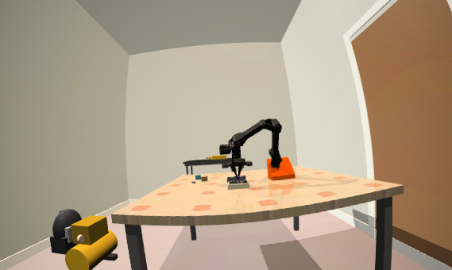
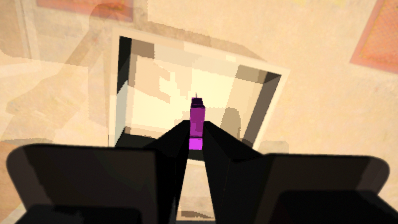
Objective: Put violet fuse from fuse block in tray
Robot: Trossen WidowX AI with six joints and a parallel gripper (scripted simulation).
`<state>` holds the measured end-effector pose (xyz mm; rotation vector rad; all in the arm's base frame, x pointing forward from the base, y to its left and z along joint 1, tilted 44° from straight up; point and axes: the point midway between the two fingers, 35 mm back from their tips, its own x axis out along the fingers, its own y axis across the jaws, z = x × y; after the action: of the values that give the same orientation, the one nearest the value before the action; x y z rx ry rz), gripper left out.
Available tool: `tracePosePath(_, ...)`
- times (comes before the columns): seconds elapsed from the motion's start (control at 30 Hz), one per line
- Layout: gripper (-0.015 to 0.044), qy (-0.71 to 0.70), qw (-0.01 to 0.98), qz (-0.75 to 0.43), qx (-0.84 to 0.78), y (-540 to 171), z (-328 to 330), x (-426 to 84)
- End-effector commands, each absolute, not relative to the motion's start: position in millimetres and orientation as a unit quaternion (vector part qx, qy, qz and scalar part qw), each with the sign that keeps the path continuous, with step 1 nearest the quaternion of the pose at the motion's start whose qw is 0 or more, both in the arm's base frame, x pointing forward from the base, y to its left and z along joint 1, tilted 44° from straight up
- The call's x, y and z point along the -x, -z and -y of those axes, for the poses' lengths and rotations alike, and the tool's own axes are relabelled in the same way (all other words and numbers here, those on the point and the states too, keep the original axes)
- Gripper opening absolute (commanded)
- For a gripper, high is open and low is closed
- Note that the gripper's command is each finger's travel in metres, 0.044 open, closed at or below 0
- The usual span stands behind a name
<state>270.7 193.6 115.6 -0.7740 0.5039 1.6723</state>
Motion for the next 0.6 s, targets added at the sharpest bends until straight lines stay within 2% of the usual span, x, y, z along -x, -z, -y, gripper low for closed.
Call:
tracePosePath(0.0,0.0079,-0.715,0.578,-0.215,0.331,-115.8,-193.5,-270.9)
tracePosePath(0.33,0.0330,-0.715,0.577,-0.216,0.331,-117.7,-191.3,-271.3)
tracePosePath(0.57,0.0330,-0.715,0.577,-0.220,0.329,-141.2,-166.7,-273.9)
